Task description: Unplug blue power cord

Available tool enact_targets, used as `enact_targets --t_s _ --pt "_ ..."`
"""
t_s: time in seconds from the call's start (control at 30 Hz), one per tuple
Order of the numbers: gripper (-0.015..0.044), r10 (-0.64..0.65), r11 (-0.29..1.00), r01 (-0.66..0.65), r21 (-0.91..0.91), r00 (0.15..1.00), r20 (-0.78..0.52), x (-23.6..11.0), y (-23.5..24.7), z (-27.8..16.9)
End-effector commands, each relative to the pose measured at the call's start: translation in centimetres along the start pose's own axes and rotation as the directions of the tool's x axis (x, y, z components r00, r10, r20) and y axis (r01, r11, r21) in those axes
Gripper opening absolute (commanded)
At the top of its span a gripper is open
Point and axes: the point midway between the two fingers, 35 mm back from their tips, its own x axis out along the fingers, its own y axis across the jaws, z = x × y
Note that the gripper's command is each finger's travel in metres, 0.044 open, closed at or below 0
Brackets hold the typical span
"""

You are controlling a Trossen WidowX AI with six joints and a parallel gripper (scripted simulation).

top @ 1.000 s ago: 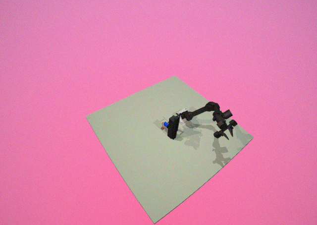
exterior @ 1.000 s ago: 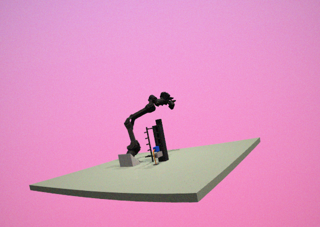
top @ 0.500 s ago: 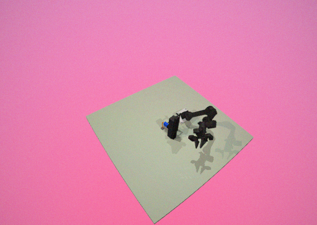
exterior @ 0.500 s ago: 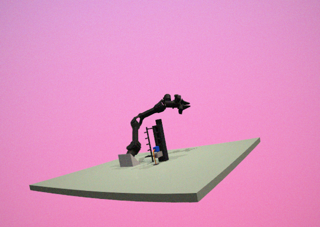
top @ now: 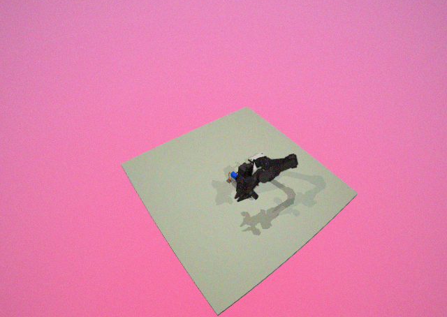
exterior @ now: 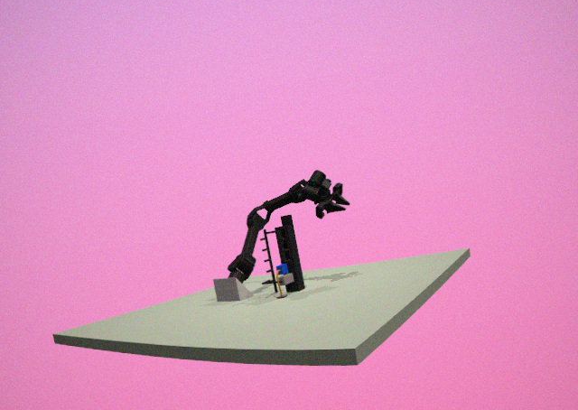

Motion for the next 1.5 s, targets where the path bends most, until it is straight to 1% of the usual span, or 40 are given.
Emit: enact_targets --t_s 0.0,0.13,0.3,0.47,0.63,0.73,0.87,0.97,1.03,1.47 --pt "0.016 -0.136 0.99 0.137 0.032 0.991 -0.016 1.1 -5.1 1.4" --pt "0.016 -0.221 0.973 0.223 0.065 0.975 -0.027 1.3 -8.5 2.4" --pt "0.016 -0.362 0.921 0.366 0.136 0.931 -0.055 0.7 -15.0 4.5" --pt "0.016 -0.432 0.883 0.443 0.157 0.896 -0.097 0.2 -18.3 4.6" --pt "0.016 -0.546 0.778 0.586 0.224 0.809 -0.219 -1.2 -24.6 3.9" --pt "0.016 -0.599 0.665 0.69 0.286 0.721 -0.348 -2.7 -29.0 2.6" --pt "0.016 -0.593 0.493 0.799 0.344 0.598 -0.539 -5.4 -33.7 0.1" --pt "0.016 -0.53 0.363 0.856 0.367 0.514 -0.675 -7.6 -36.0 -2.0" --pt "0.016 -0.488 0.309 0.875 0.372 0.482 -0.728 -8.5 -36.6 -2.9" --pt "0.016 -0.482 0.302 0.877 0.373 0.478 -0.735 -8.5 -36.1 -3.4"
